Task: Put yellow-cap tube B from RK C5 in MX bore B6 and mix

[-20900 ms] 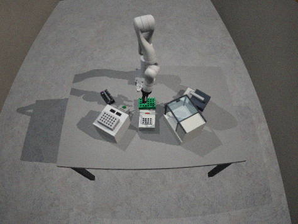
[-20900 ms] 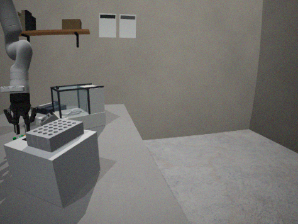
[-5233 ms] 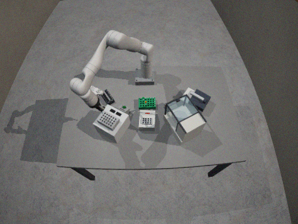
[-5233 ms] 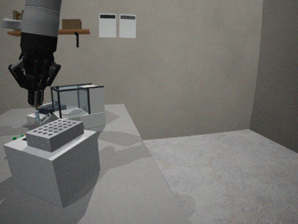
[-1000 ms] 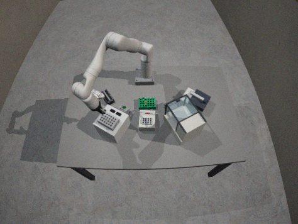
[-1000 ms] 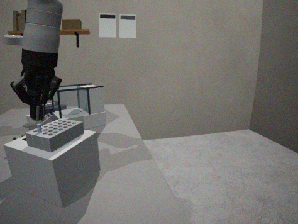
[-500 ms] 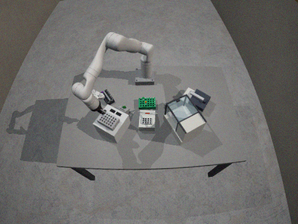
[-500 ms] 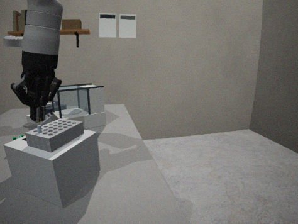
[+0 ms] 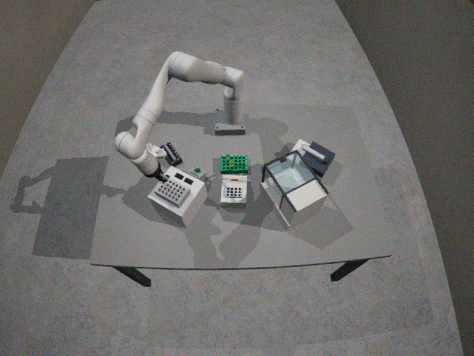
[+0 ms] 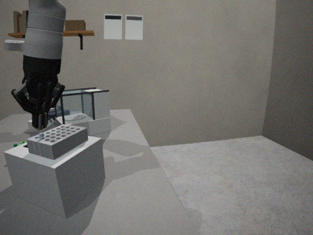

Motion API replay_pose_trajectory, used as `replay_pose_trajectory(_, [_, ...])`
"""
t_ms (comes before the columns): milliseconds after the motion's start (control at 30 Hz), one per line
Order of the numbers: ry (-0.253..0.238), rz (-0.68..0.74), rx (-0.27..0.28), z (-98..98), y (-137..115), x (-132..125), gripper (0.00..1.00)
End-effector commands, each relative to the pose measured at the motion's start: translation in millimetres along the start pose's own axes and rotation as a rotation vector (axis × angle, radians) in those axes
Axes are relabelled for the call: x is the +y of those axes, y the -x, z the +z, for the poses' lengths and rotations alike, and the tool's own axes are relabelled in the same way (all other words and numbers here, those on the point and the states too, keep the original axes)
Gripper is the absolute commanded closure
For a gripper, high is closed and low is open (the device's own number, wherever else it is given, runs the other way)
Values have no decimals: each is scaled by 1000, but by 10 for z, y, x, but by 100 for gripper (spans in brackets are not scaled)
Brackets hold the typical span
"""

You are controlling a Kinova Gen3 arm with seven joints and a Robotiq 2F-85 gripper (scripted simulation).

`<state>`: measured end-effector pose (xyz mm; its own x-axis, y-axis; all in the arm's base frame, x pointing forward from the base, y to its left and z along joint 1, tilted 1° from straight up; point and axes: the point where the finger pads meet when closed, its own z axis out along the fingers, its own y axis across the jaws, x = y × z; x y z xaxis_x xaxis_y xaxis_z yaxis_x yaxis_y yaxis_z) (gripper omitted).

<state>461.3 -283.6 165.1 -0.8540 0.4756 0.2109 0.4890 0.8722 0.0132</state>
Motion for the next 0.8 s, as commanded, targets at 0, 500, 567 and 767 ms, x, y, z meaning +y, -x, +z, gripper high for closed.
replay_pose_trajectory(0, [0, 0, -2, -4, 3, 0, 90])
replay_pose_trajectory(500, [0, 0, -2, 30, 10, 0, 90])
replay_pose_trajectory(567, [0, 0, -2, 35, 11, 0, 90])
replay_pose_trajectory(767, [0, 0, -2, 51, 15, 0, 90])
